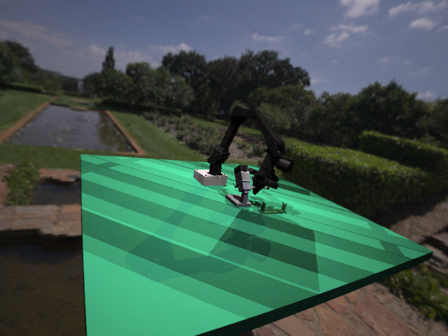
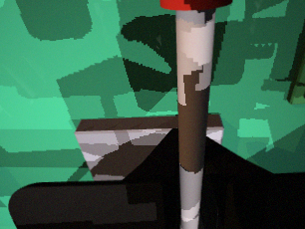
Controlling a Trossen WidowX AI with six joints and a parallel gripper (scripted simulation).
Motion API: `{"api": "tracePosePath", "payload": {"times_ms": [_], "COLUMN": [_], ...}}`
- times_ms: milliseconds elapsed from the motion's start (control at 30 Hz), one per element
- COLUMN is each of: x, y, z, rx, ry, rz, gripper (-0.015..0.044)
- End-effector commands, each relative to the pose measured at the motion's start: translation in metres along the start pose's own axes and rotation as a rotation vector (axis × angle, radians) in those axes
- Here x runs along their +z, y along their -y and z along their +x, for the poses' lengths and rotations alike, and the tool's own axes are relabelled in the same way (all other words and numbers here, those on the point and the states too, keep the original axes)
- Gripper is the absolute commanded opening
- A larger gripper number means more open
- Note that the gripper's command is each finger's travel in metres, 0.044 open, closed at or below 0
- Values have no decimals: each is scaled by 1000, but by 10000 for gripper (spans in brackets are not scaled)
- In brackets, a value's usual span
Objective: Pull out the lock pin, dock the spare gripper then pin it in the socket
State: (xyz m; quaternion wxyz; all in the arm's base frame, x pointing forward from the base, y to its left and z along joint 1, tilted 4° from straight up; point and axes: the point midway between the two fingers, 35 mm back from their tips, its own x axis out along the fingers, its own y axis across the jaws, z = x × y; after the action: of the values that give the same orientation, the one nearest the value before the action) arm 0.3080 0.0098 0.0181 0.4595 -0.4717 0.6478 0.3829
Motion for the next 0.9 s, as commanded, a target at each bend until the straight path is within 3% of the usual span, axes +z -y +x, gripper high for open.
{"api": "tracePosePath", "payload": {"times_ms": [0, 867], "x": [-3, -20], "y": [1, 1], "z": [0, 5], "rx": [-2, 7], "ry": [-2, -1], "rz": [-3, -5], "gripper": [0, 0]}}
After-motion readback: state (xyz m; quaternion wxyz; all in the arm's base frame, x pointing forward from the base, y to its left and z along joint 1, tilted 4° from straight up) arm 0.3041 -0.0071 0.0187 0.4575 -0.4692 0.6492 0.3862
